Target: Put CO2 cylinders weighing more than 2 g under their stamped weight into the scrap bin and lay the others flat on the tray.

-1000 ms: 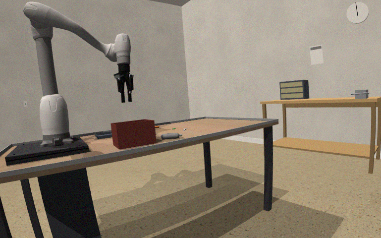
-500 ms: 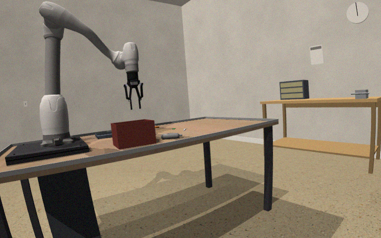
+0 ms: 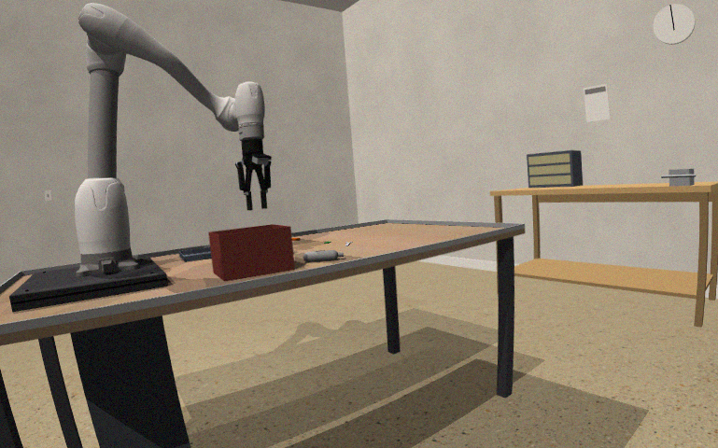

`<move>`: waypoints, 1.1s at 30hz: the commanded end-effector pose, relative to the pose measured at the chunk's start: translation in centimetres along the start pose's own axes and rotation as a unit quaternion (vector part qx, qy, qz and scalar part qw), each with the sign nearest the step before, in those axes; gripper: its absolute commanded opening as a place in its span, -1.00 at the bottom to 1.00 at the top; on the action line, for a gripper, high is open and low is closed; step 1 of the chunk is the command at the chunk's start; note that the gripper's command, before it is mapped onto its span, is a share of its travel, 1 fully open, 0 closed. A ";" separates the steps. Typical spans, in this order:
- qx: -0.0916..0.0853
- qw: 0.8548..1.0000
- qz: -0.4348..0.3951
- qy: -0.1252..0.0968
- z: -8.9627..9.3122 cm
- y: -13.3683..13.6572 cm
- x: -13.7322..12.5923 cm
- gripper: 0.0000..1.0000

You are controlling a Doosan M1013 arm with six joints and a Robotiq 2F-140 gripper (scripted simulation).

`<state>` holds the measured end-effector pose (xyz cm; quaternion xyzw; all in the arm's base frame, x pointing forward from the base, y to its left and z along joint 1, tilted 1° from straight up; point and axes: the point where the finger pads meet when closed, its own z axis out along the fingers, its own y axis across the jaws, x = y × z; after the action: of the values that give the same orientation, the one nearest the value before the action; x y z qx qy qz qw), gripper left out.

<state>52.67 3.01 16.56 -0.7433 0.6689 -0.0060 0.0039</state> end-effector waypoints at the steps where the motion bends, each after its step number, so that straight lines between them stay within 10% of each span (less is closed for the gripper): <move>1: 0.001 1.000 0.000 0.000 0.9 0.0 0.0 -0.19; 21: 0.001 1.000 0.000 0.000 8.2 0.0 0.0 -0.19; 33: 0.001 1.000 0.000 0.000 9.6 0.0 0.1 -0.19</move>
<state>52.81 2.93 6.99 -0.7434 0.6689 -0.0059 0.0039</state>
